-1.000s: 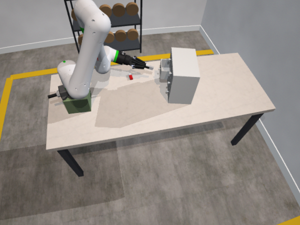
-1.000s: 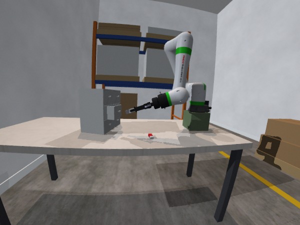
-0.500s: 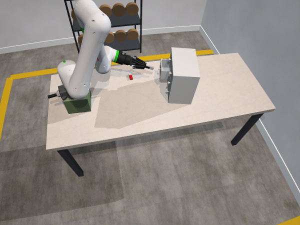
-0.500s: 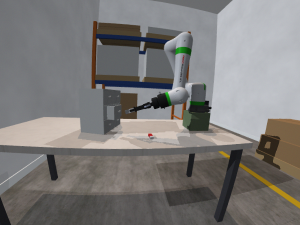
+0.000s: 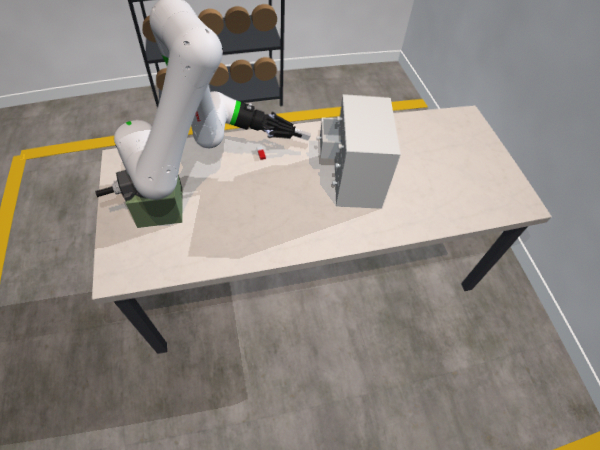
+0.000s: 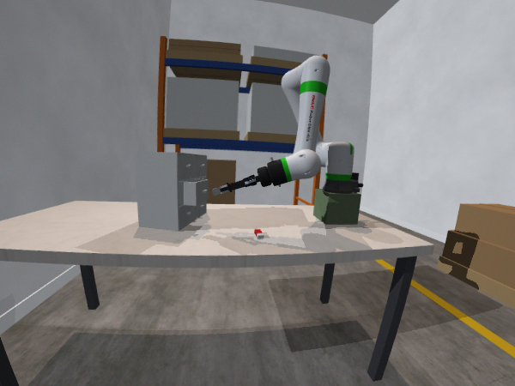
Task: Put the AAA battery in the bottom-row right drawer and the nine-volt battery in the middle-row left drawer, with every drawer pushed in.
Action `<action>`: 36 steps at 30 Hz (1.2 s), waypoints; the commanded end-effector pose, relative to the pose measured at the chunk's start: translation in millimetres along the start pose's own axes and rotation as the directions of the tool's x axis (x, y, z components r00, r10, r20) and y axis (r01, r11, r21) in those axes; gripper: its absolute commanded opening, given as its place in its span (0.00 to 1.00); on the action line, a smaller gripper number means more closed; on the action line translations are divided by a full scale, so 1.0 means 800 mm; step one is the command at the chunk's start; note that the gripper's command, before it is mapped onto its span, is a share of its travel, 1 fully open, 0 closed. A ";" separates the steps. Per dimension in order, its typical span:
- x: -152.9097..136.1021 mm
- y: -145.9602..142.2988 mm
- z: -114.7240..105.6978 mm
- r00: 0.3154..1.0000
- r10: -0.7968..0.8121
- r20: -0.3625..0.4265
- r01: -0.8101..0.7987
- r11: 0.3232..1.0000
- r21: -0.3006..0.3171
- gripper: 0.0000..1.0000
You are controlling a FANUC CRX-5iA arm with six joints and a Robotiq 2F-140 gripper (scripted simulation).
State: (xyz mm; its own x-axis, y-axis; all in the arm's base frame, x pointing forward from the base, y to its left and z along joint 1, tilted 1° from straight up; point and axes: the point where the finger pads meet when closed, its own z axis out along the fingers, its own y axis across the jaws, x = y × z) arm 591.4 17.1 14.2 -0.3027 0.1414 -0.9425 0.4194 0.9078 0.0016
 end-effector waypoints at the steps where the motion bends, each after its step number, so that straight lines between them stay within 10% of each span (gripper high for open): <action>1: -0.002 0.000 0.004 1.000 0.000 0.000 0.000 1.000 0.000 0.00; 36: -0.025 0.000 0.069 1.000 0.000 0.000 0.000 1.000 0.000 0.00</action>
State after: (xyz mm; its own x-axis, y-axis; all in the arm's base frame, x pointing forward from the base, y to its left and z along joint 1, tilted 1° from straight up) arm 641.1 -5.9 14.7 -0.3027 0.1414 -0.9425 0.4194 0.9078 0.0015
